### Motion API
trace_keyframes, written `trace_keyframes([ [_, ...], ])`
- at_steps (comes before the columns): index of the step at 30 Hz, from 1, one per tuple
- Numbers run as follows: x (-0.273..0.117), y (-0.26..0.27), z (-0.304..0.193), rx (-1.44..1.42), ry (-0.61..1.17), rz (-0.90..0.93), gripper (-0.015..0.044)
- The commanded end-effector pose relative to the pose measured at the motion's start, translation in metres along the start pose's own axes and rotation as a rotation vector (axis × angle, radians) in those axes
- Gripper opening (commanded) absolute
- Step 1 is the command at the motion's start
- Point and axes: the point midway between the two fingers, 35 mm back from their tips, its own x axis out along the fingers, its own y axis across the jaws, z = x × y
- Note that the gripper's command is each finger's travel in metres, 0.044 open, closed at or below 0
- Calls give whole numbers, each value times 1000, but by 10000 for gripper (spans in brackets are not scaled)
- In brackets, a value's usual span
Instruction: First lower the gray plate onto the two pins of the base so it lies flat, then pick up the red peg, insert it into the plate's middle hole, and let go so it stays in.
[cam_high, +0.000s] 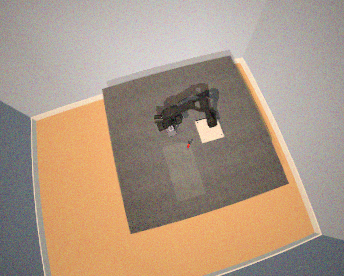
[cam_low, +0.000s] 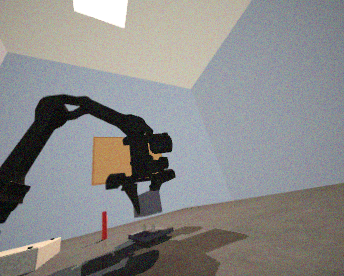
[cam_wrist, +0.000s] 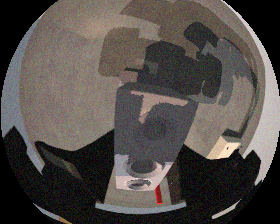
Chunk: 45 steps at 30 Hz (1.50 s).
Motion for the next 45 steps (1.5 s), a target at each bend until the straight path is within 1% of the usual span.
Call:
trace_keyframes([
  [1, 5, 0, -1, -2, 5, -2, 0],
  [17, 28, 0, -1, -2, 5, -3, 0],
  [27, 25, 0, 0, 0, 1, -2, 0],
  [43, 25, 0, 0, 0, 1, -2, 420],
  [44, 25, 0, 0, 0, 1, -2, 440],
  [45, 25, 0, 0, 0, 1, -2, 440],
])
